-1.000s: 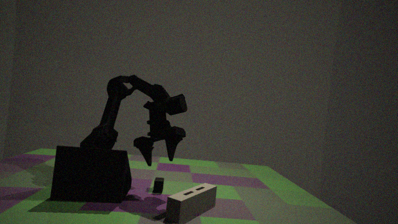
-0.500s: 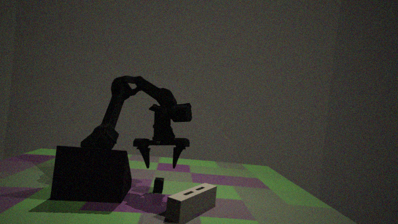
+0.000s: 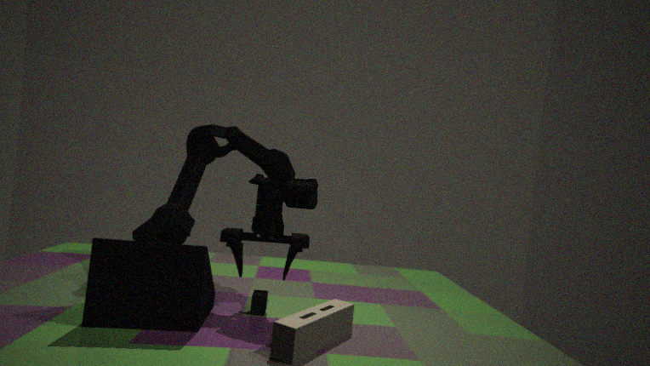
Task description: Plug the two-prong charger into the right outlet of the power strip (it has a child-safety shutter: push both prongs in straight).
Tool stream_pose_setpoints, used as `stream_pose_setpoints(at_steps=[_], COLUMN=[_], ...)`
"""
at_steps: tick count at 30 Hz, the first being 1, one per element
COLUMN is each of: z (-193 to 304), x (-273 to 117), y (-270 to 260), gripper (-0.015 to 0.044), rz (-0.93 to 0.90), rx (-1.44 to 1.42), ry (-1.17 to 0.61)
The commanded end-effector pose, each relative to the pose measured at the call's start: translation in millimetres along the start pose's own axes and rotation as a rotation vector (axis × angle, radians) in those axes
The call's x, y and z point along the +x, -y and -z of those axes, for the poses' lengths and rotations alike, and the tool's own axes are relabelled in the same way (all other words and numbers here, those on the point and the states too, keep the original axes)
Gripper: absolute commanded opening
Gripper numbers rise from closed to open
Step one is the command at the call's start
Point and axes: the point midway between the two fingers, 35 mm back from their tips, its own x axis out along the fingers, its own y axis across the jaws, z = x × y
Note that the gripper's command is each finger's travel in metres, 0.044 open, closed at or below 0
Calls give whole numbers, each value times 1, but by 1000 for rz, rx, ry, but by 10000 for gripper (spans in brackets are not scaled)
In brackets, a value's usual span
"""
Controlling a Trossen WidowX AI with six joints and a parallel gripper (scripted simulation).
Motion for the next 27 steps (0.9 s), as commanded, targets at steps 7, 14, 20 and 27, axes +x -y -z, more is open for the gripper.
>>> stream_pose_setpoints(at_steps=[7, 14, 20, 27], z=[-1, -1, -2, -3], x=[15, 22, 32, 43], y=[0, 0, 0, 0], gripper=[440, 440, 440, 440], rz=[-9, -9, -9, -9], rx=[-7, -7, -7, -7], ry=[9, 8, 8, 9])
